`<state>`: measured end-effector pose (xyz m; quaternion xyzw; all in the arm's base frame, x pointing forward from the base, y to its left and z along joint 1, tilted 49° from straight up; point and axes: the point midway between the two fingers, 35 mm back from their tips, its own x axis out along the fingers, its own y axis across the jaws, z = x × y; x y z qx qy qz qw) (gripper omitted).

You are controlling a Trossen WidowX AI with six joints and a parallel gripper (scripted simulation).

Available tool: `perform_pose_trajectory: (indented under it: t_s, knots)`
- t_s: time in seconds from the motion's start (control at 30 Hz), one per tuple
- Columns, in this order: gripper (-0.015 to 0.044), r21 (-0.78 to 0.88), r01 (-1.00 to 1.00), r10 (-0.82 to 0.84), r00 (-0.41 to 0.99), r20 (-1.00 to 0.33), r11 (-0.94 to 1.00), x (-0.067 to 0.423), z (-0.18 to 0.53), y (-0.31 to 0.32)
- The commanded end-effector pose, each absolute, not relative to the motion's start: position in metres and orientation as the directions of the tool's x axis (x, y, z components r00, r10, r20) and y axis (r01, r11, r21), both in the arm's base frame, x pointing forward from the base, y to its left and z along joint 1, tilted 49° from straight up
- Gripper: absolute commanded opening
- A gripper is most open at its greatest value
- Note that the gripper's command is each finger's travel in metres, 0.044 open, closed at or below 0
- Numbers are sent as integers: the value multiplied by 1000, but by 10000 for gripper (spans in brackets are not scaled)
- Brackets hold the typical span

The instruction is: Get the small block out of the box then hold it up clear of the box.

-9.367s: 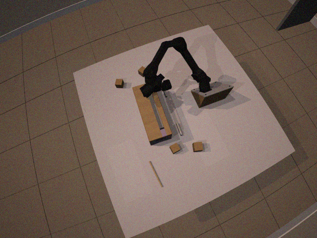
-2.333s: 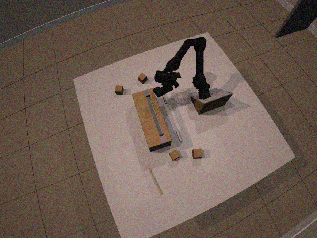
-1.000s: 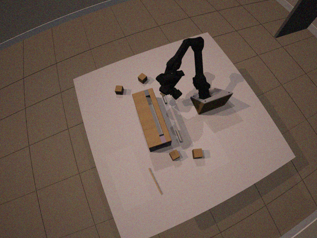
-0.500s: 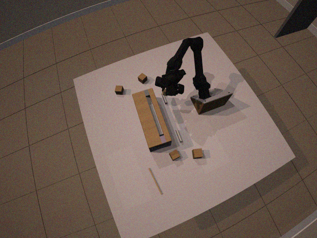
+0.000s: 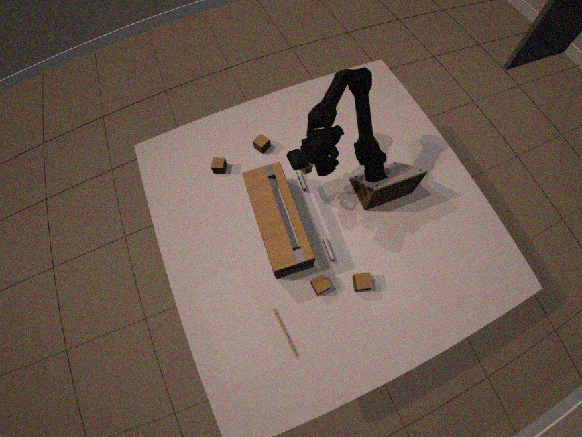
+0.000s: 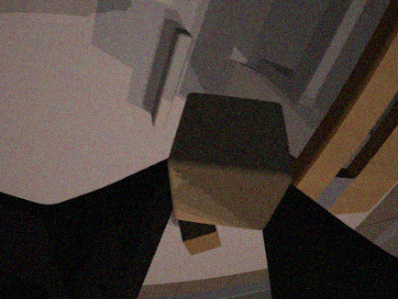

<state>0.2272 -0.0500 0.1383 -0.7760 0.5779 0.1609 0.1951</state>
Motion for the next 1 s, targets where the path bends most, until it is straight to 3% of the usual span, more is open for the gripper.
perform_pose_trajectory:
  t_s: [0.0,0.6,0.97]
  knots:
    - [0,35,-938,-839,292,-460,-345,228,142,-46]
    - [0,641,-559,-851,330,-410,-526,226,153,-34]
    - [0,659,-538,-851,331,-408,-525,226,154,-34]
